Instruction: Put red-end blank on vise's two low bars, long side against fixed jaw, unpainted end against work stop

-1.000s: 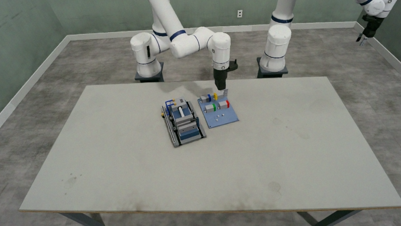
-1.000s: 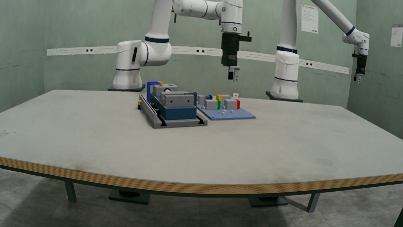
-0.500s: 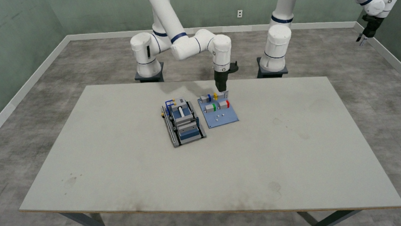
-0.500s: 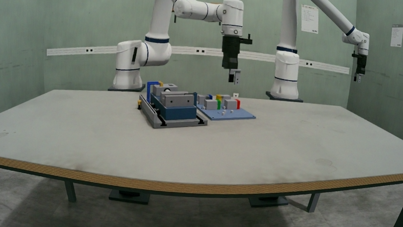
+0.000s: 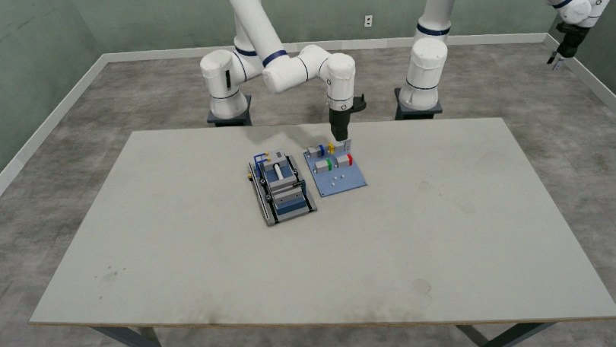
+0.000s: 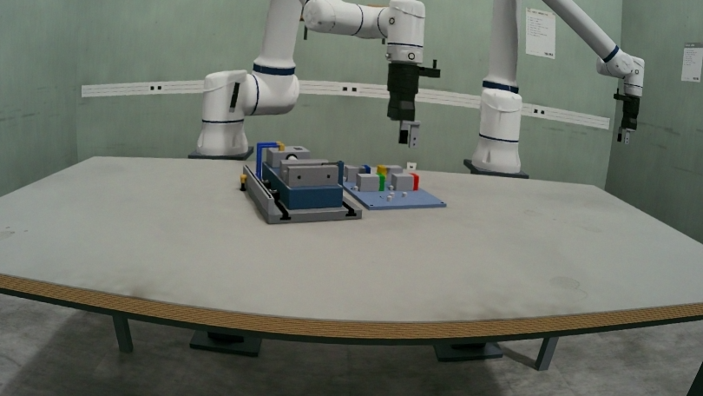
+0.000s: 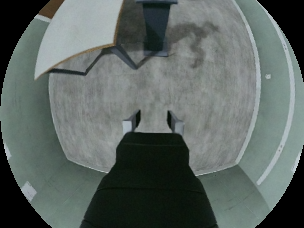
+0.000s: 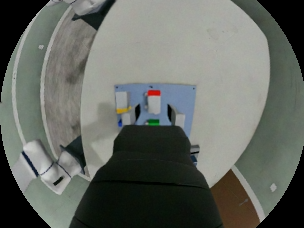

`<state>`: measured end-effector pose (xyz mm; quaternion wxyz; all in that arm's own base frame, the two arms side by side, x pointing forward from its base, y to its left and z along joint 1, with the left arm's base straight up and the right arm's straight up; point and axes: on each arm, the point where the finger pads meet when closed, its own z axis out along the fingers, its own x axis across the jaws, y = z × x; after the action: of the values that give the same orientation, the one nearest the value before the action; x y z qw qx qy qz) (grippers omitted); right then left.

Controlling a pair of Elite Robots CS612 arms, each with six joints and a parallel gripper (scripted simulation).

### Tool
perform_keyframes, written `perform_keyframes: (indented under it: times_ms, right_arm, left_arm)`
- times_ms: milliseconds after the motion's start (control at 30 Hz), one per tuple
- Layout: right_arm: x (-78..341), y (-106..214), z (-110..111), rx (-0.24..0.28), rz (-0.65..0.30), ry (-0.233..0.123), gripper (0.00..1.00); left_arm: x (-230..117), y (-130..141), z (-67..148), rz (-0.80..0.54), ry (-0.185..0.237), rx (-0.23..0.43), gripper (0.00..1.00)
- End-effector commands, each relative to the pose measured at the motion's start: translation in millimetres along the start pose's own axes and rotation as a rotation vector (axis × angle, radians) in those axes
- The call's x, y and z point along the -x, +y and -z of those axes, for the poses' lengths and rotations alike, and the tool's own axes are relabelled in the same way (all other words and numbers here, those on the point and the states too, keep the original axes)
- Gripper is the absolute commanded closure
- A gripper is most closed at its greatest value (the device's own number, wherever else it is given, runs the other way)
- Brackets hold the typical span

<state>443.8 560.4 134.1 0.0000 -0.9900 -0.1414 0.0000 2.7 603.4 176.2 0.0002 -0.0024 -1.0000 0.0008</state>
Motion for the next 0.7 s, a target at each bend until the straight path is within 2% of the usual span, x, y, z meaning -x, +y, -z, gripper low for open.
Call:
perform_keyframes:
  times_ms: [0,667]
  right_arm:
    - [-1,0,-1,-0.001,0.0,0.002,0.0]
    - [-1,0,-36,-0.001,0.0,0.002,0.0]
  left_arm:
    - [0,1,1,0.0,0.0,0.002,0.0]
    - [0,1,1,0.0,0.0,0.002,0.0]
